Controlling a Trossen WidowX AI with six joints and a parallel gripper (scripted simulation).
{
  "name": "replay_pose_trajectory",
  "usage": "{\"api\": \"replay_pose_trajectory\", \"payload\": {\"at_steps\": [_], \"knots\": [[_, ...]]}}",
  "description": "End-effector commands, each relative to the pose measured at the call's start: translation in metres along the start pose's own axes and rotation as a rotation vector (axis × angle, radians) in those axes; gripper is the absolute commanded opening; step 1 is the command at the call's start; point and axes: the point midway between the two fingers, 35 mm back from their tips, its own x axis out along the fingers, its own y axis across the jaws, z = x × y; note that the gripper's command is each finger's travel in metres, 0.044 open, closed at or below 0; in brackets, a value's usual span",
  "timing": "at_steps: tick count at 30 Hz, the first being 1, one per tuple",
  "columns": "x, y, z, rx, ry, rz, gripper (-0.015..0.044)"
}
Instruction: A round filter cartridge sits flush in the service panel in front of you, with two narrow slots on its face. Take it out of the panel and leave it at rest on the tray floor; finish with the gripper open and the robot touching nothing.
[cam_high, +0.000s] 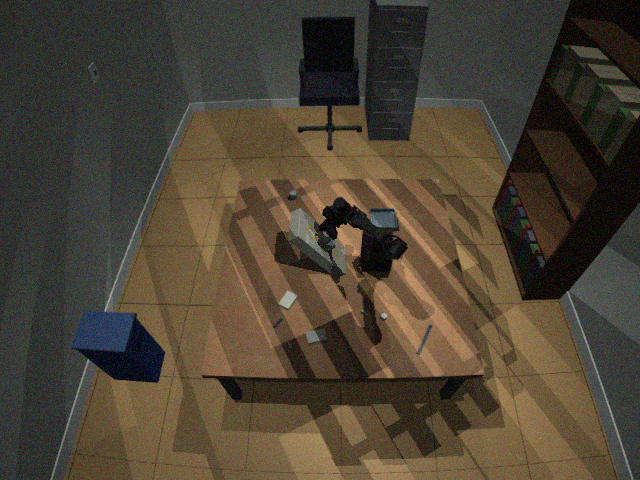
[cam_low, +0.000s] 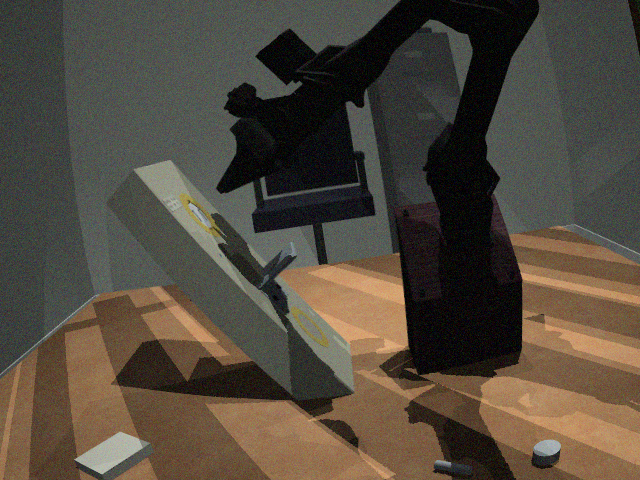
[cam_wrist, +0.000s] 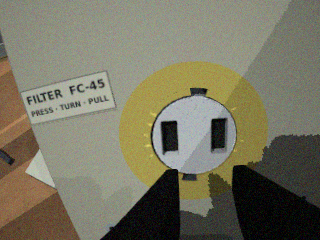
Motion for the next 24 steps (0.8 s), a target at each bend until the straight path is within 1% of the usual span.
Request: {"api": "replay_pose_trajectory", "payload": {"at_steps": [1,18,24], "knots": [[0.008,-0.001,-0.001,0.007,0.003,-0.005,0.01],[0.036,0.001,-0.002,0.009,-0.004,0.002,0.01],[0.038,0.001,-0.003,0.01,-0.005,0.003,0.01]]}}
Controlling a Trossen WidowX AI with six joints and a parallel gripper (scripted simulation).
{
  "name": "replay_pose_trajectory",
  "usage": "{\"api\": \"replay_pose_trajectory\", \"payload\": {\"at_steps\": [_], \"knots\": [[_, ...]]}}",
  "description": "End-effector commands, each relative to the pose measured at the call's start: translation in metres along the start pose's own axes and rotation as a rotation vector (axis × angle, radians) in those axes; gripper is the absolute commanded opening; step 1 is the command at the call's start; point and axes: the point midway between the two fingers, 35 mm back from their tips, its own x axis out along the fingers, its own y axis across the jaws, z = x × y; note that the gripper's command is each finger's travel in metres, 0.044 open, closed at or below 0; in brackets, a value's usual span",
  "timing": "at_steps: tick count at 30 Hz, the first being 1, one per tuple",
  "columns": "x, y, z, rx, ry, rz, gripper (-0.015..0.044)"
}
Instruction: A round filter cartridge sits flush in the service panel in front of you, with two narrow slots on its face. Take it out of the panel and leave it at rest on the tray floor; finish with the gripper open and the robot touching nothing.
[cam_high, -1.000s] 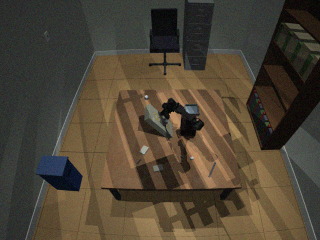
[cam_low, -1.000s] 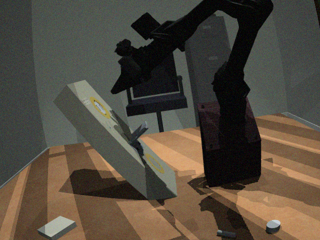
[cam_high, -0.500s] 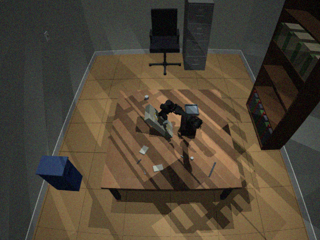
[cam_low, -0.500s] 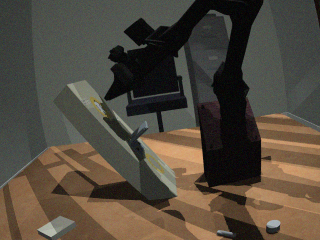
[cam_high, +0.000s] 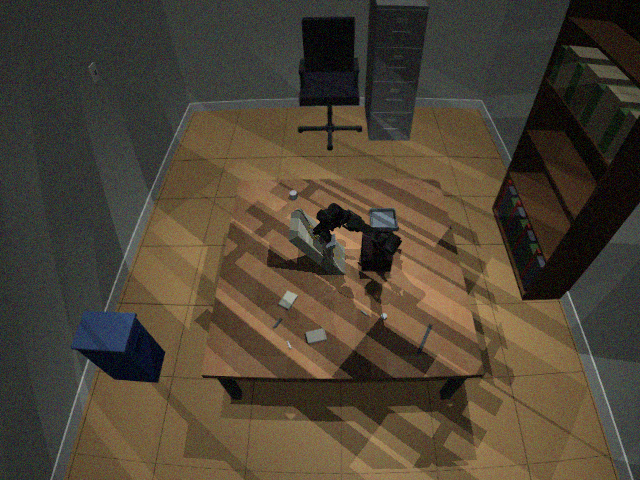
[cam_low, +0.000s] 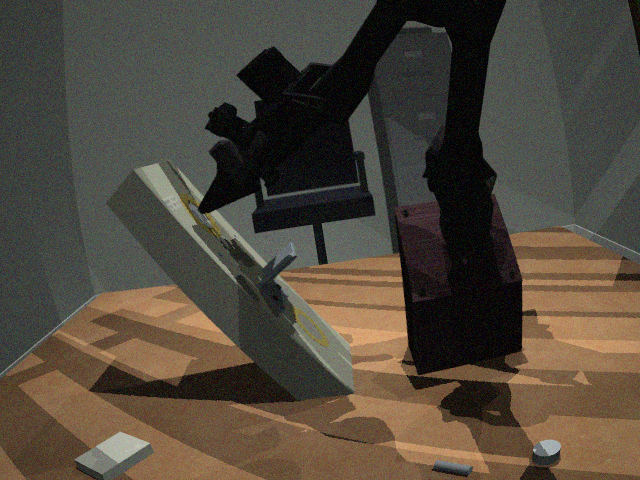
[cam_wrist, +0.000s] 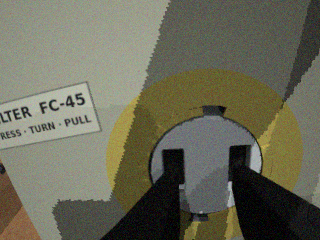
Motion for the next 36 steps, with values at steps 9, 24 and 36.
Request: {"api": "replay_pose_trajectory", "payload": {"at_steps": [9,24,36], "knots": [[0.0022,-0.002,-0.0014,0.007,0.0,-0.004,0.01],[0.0031,-0.0018,-0.0005,0.007,0.0,-0.004,0.01],[0.0052,-0.0017,-0.0006,0.007,0.0,-0.004,0.01]]}}
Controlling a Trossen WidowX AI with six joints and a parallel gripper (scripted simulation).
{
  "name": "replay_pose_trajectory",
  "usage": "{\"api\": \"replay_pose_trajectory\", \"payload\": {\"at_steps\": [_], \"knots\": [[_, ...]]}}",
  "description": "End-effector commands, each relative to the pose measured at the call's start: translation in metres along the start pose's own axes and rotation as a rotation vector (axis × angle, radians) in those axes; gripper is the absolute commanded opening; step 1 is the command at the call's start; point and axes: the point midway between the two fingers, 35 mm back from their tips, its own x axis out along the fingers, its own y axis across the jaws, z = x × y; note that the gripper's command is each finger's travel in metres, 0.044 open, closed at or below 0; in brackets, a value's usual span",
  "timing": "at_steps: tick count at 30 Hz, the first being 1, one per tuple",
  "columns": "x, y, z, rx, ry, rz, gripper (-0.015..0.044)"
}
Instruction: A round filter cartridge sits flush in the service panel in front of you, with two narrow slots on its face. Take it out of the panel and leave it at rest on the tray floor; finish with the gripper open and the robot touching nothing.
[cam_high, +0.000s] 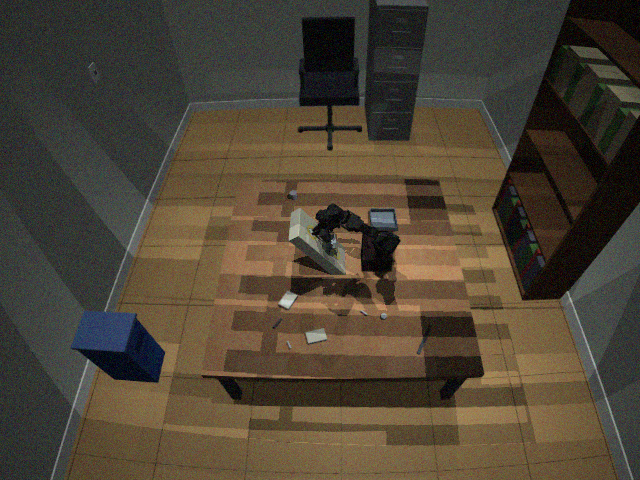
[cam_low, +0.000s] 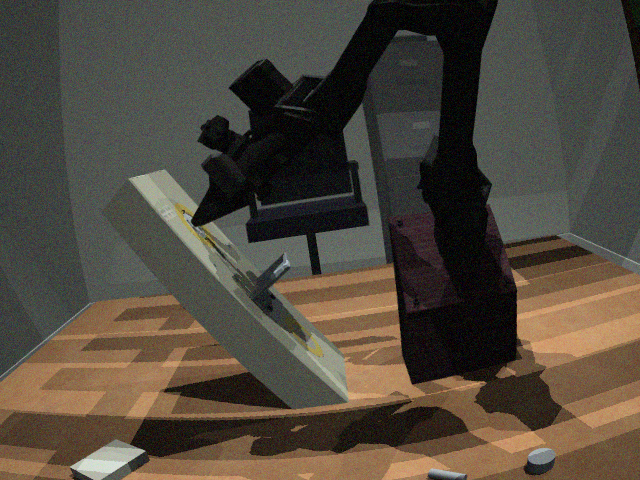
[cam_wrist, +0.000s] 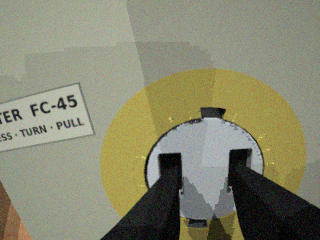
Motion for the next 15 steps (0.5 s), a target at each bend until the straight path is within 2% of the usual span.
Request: {"api": "replay_pose_trajectory", "payload": {"at_steps": [1,15], "knots": [[0.0003,-0.0006,0.0003,0.004,-0.001,-0.004,0.01],[0.0034,-0.0005,0.0005,0.004,-0.002,-0.004,0.01]]}}
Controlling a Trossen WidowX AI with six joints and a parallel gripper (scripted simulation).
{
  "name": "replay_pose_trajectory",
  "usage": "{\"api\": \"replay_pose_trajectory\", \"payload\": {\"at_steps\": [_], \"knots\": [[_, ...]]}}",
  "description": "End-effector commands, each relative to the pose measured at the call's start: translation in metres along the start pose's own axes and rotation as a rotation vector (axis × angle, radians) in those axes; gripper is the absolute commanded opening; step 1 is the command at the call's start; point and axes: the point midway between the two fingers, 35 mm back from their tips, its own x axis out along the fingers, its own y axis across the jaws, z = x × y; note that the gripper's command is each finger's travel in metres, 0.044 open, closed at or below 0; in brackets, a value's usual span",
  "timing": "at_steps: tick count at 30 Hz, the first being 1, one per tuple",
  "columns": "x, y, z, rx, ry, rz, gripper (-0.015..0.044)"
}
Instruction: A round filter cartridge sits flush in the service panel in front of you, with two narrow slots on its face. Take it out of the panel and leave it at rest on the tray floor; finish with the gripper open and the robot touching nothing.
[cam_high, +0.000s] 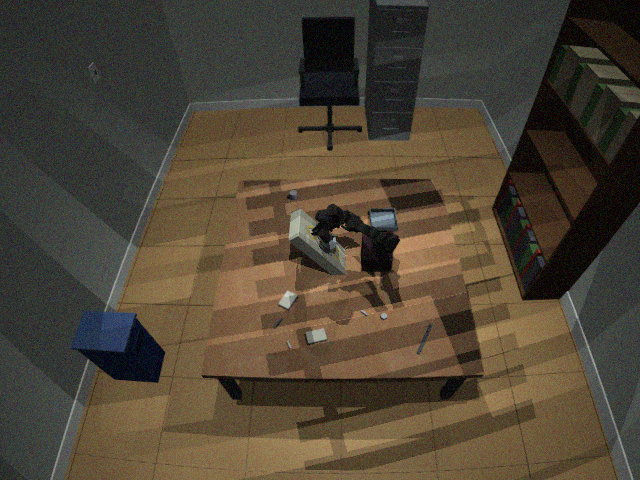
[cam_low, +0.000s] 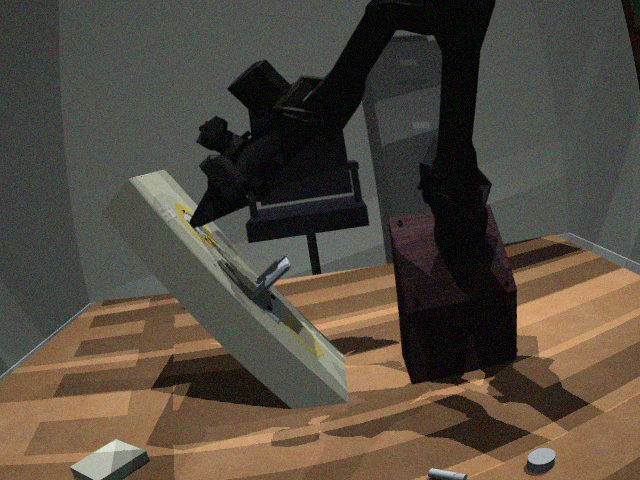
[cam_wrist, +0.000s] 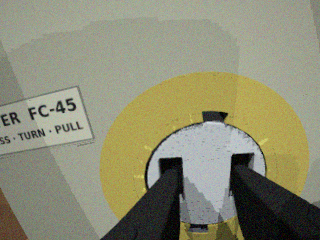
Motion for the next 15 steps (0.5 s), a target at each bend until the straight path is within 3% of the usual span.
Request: {"api": "replay_pose_trajectory", "payload": {"at_steps": [1,15], "knots": [[0.0015,-0.0008,-0.0001,0.005,0.0,-0.004,0.01],[0.0097,-0.0008,-0.0001,0.005,-0.001,-0.004,0.01]]}}
